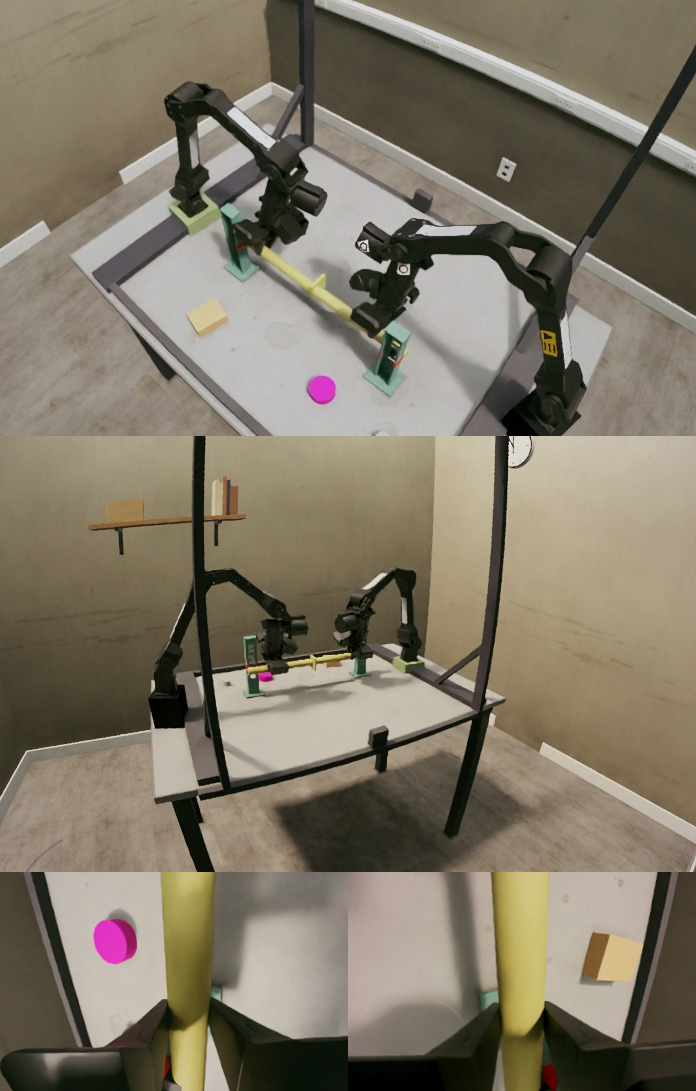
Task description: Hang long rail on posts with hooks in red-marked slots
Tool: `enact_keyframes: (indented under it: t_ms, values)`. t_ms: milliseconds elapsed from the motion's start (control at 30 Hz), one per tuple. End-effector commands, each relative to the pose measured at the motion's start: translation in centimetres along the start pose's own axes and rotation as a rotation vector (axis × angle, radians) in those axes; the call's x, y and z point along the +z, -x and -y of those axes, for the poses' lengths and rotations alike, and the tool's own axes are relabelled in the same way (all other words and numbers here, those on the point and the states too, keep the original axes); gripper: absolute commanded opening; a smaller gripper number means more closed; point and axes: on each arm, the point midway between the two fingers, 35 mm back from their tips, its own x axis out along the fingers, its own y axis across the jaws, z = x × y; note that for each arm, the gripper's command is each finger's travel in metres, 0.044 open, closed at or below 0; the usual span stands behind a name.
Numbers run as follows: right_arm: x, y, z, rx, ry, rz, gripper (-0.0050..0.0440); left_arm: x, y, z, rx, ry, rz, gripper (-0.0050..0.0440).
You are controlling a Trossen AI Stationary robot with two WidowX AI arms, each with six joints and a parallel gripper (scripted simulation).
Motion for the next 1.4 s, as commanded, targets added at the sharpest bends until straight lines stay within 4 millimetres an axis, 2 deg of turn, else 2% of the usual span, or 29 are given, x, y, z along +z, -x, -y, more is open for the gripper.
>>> enact_keyframes:
  t_ms: [0,700,733,800,1300,1367]
  values:
    - [0.14,0.52,0.24,0.004,-0.006,0.032,-0.0050,0.36,0.93,-0.86,0.007,0.023,0.038,-0.0050]
    - [0.15,0.24,0.09,0.004,-0.006,0.032,-0.0050,0.37,0.47,-0.62,0.007,0.023,0.037,-0.0050]
    - [0.15,0.24,0.09,0.004,-0.006,0.032,0.0024,0.37,0.47,-0.62,0.007,0.023,0.037,0.0024]
    - [0.15,0.24,0.09,0.004,-0.006,0.032,0.0024,0.37,0.47,-0.62,0.007,0.023,0.037,0.0024]
    - [0.15,0.24,0.09,0.004,-0.006,0.032,0.0384,0.43,0.56,-0.44,0.007,0.023,0.038,0.0384]
    - [0.15,0.24,0.09,0.004,-0.006,0.032,0.0384,0.43,0.56,-0.44,0.007,0.023,0.038,0.0384]
